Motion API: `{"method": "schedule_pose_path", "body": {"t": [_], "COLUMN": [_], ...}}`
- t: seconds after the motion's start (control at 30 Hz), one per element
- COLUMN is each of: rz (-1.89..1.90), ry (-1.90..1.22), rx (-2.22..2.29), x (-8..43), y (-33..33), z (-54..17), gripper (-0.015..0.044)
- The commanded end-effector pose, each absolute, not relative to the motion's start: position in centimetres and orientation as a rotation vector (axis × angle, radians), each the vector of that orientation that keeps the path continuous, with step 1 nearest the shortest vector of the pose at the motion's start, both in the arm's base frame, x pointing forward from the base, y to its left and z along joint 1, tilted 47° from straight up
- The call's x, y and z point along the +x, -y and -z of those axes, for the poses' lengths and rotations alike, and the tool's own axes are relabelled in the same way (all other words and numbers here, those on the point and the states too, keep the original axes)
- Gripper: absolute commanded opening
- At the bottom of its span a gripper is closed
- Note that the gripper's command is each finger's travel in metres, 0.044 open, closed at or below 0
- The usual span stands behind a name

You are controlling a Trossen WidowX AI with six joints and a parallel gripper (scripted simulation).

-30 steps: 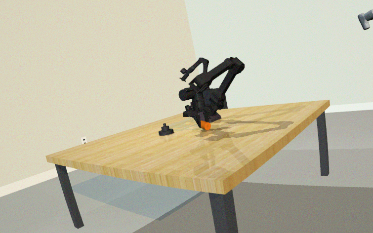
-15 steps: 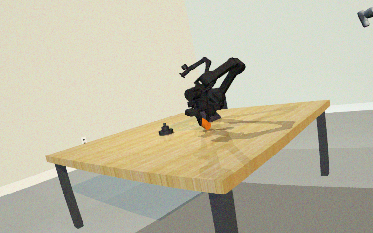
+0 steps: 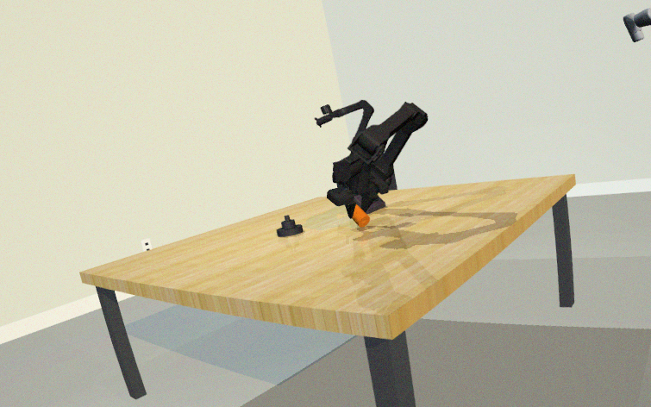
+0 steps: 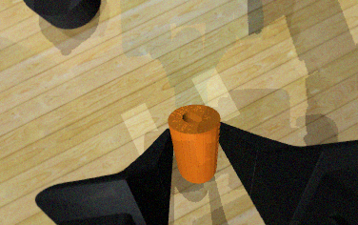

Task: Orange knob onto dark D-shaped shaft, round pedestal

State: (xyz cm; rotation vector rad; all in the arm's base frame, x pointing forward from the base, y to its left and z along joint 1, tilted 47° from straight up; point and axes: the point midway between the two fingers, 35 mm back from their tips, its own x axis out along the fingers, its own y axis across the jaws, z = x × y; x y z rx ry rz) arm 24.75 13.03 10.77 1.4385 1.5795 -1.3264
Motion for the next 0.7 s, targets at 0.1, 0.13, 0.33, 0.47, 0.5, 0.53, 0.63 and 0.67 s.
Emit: {"method": "schedule_pose_path", "body": {"t": [0.1, 0.13, 0.33, 0.47, 0.5, 0.53, 0.63, 0.67], "rz": [1.372, 1.378, 1.416, 1.439, 1.445, 1.451, 1.467, 1.472], "ry": [-1.515, -1.506, -1.452, -1.416, -1.407, -1.398, -1.371, -1.362], "rx": [1.358, 1.346, 1.273, 1.226, 1.214, 1.202, 1.167, 1.155], "x": [25.0, 25.0, 25.2, 25.2, 25.3, 25.3, 25.3, 25.4], "y": [-13.4, -13.5, -13.8, -14.1, -14.2, -14.2, -14.4, -14.5], "z": [-11.4, -11.4, -11.8, -12.1, -12.1, -12.2, -12.3, -12.4], "gripper": [0.0179, 0.0179, 0.0179, 0.0179, 0.0179, 0.0179, 0.0179, 0.0179]}}
